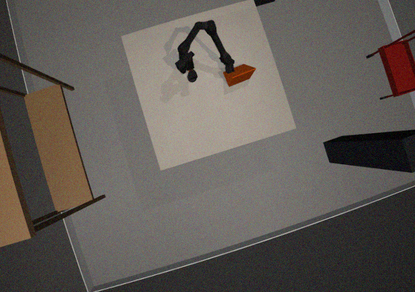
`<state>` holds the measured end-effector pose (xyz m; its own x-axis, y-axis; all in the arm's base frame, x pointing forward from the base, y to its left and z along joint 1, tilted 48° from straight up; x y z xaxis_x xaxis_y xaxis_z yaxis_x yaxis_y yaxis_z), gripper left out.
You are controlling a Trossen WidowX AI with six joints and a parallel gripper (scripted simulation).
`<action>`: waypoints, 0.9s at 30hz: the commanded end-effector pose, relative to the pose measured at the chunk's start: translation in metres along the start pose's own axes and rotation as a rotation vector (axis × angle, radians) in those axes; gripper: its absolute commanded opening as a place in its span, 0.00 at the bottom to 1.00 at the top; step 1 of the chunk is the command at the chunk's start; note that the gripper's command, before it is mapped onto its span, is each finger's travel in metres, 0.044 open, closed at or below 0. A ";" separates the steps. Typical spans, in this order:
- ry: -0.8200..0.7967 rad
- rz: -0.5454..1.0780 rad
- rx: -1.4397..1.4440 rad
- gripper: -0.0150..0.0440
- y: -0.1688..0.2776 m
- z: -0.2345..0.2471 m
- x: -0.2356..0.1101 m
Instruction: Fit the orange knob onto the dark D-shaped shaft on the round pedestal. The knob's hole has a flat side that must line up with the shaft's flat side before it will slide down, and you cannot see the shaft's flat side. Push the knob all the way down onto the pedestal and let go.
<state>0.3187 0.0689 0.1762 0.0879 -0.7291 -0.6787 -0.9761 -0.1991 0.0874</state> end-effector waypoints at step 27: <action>0.005 -0.002 0.000 0.25 0.001 -0.002 0.015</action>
<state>0.3198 0.0576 0.1676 0.0885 -0.7299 -0.6778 -0.9765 -0.1979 0.0855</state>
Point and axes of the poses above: the point midway between the two fingers, 35 mm back from their tips, its own x axis out along the fingers, its own z axis across the jaws, y = z × x, the point moved 8 cm from there along -x, back along the fingers, and after that the axes turned 12 degrees about -x, right-handed, at the moved point
